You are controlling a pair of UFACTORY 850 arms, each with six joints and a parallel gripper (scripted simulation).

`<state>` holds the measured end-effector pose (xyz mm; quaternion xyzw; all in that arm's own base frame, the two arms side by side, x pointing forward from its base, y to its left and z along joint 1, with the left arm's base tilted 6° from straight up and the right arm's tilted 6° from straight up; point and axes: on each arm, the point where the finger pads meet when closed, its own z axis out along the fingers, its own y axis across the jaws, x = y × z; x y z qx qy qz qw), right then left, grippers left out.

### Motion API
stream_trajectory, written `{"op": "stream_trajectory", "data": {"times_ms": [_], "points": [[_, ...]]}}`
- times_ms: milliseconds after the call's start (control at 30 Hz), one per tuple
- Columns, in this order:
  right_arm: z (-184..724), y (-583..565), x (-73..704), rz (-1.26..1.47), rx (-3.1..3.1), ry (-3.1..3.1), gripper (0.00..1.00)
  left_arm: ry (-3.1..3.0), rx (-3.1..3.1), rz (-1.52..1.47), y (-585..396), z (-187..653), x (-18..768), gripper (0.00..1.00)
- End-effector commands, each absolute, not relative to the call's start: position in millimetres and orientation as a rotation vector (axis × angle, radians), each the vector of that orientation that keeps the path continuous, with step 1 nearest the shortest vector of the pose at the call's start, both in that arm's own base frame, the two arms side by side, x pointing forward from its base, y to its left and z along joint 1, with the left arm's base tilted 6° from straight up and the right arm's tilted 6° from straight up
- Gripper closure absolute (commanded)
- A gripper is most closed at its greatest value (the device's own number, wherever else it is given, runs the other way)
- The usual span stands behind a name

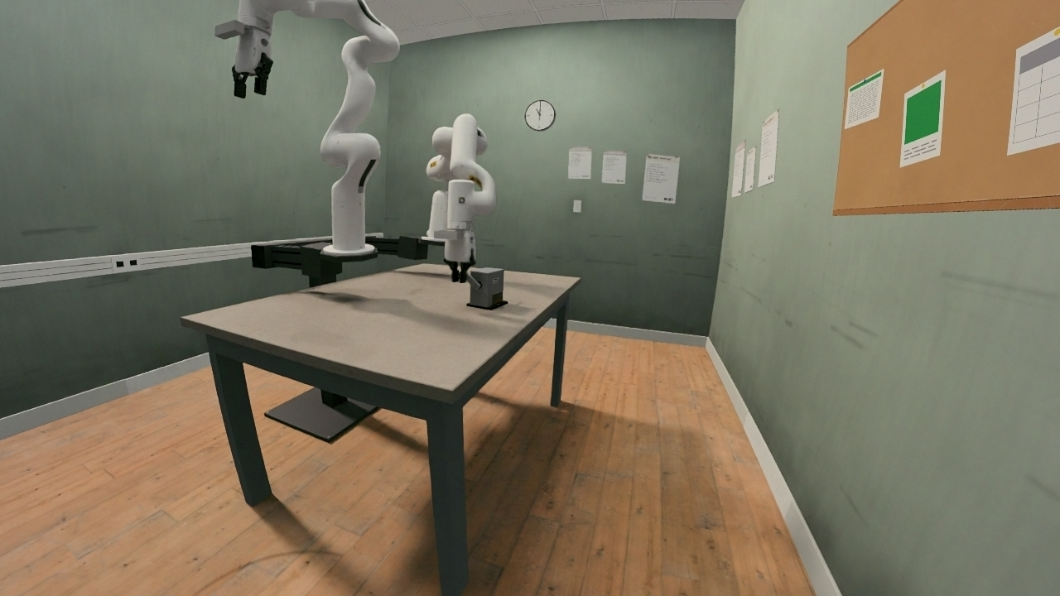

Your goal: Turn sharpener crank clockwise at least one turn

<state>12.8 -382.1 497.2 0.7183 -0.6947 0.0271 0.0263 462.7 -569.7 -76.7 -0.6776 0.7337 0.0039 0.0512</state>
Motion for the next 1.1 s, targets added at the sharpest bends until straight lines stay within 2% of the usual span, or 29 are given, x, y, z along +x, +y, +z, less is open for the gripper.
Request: {"op": "stream_trajectory", "data": {"times_ms": [0, 1067], "points": [[497.9, -382.4, 12.8, 0.086, 2.219, -2.146, 0.0, 2.233, -2.062, 0.008, -571.1, -72.6, 465.3, 1.0], [497.9, -382.4, 12.8, 0.086, 2.219, -2.146, 0.0, 2.233, -2.062, 0.007, -575.0, -52.8, 494.7, 1.0]]}}
